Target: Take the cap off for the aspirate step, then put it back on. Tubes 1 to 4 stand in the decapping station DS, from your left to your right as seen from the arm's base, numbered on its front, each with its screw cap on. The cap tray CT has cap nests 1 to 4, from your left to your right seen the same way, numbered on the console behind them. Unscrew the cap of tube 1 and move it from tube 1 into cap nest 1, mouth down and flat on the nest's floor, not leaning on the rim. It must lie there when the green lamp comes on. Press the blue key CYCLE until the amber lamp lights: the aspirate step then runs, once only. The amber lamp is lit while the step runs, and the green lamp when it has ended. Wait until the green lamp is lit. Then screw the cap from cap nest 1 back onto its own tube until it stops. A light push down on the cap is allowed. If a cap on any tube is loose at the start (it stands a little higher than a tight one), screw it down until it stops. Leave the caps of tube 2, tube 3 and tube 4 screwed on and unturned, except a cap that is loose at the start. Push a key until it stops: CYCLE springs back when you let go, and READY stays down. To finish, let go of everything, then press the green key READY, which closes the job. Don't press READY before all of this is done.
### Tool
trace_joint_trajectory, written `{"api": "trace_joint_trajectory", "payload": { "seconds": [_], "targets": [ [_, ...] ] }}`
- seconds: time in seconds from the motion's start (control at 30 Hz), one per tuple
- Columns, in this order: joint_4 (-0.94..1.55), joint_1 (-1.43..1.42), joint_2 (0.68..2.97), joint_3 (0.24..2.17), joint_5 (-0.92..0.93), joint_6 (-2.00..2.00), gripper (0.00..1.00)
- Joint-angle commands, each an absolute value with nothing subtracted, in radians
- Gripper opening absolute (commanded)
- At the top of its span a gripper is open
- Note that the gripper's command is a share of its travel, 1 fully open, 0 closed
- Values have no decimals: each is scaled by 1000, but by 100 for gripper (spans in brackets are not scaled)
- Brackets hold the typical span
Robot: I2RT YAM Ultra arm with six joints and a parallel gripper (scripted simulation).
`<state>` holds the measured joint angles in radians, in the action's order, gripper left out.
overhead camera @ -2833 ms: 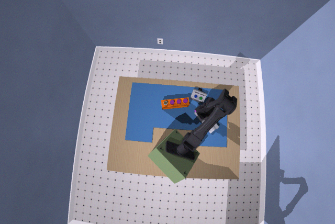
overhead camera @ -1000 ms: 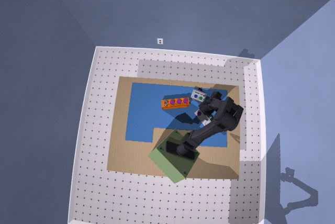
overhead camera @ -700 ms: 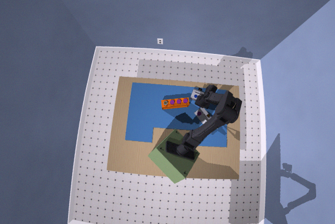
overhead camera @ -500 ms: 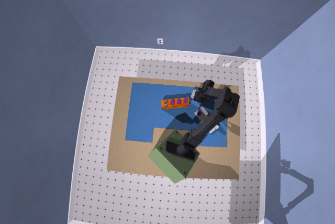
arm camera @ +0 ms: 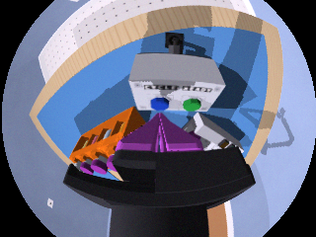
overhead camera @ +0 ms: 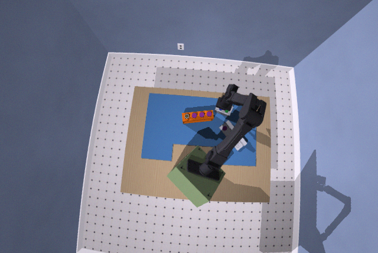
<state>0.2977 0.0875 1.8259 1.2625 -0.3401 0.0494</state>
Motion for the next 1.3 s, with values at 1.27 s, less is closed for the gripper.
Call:
{"api": "trace_joint_trajectory", "payload": {
  "seconds": [1.27],
  "targets": [
    [239,107,1903,1295,-330,66,0]
  ]
}}
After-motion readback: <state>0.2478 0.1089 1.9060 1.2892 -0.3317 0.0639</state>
